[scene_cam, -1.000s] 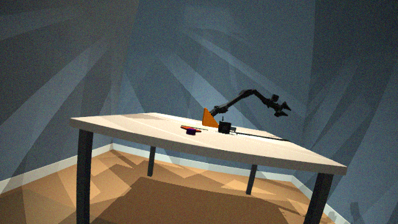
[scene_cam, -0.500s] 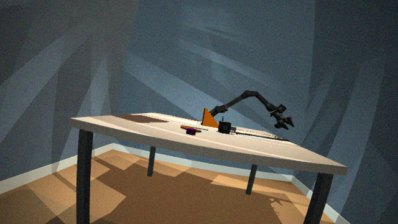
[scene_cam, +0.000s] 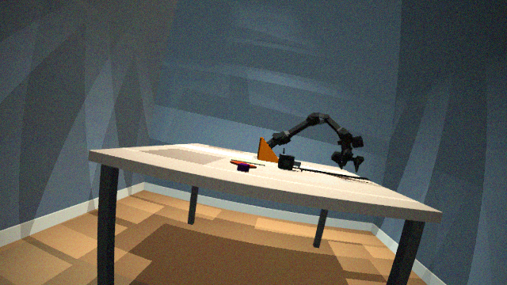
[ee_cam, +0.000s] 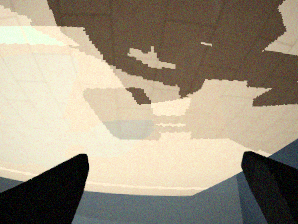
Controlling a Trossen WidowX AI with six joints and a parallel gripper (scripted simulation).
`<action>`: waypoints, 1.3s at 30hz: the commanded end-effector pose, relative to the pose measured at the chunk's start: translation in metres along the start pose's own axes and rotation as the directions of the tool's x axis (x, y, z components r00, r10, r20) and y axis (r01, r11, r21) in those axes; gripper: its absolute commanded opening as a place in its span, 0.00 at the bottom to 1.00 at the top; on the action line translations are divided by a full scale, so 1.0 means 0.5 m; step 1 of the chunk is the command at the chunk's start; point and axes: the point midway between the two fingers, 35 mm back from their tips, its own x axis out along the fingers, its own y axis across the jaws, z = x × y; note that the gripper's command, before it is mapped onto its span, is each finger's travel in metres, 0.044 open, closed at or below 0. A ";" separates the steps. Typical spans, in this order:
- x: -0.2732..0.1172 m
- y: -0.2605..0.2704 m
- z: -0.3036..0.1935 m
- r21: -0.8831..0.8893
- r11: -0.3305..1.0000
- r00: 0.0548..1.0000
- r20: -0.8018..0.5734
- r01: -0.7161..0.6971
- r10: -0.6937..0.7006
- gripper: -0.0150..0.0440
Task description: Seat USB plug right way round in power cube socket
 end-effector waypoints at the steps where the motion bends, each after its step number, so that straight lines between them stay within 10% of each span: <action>1: 0.026 0.142 -0.033 0.112 0.981 0.985 0.087 -0.161 0.152 1.00; 12: -0.039 0.557 -0.074 0.537 0.632 0.827 0.420 -0.558 0.373 1.00; 23: -0.204 0.757 -0.012 0.771 -0.059 0.772 0.635 -0.634 0.014 1.00; 39: -0.202 0.759 -0.008 0.772 -0.071 0.773 0.634 -0.632 0.006 1.00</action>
